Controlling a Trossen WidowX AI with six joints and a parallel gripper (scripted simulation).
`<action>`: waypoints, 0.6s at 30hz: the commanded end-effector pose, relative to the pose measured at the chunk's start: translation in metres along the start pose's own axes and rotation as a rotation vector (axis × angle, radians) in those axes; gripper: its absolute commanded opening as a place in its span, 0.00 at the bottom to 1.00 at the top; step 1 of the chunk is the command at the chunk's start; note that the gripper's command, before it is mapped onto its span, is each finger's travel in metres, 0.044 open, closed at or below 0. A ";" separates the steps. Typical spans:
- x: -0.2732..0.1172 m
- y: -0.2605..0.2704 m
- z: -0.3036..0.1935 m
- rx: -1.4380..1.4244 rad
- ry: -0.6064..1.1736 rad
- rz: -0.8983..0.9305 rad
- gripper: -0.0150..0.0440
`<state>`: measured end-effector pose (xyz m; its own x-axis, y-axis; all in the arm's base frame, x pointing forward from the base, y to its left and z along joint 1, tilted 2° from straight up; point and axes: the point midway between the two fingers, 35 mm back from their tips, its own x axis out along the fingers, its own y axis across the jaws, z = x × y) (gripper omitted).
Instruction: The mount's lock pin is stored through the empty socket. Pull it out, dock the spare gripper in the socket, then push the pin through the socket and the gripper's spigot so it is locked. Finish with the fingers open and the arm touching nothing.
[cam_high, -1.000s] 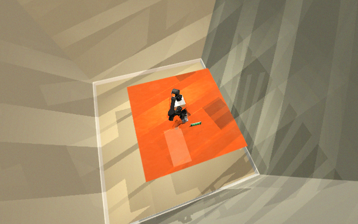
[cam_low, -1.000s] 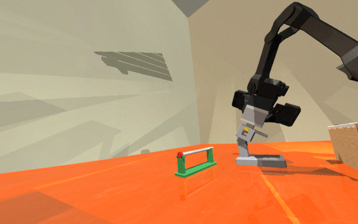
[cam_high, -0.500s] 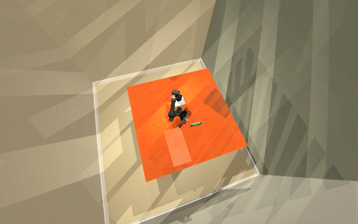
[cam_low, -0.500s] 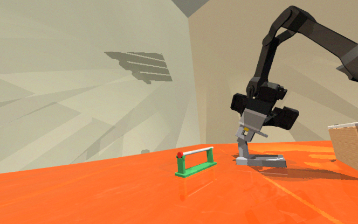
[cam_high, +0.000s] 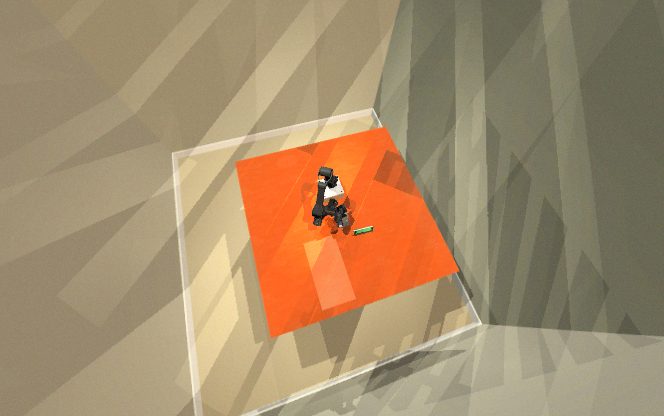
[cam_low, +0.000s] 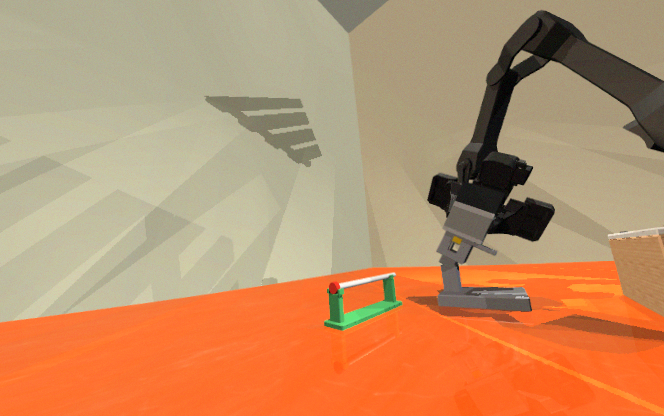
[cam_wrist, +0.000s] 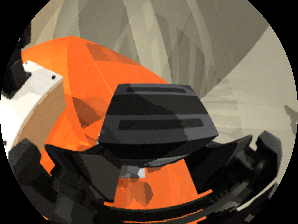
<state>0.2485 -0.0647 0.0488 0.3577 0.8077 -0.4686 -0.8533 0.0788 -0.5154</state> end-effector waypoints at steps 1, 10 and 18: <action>0.000 0.000 0.000 -0.001 0.001 0.000 0.65; 0.000 0.000 0.000 -0.001 0.001 0.000 1.00; -0.008 -0.001 0.013 0.003 0.000 -0.002 1.00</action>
<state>0.2459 -0.0647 0.0560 0.3605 0.8069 -0.4678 -0.8534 0.0829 -0.5146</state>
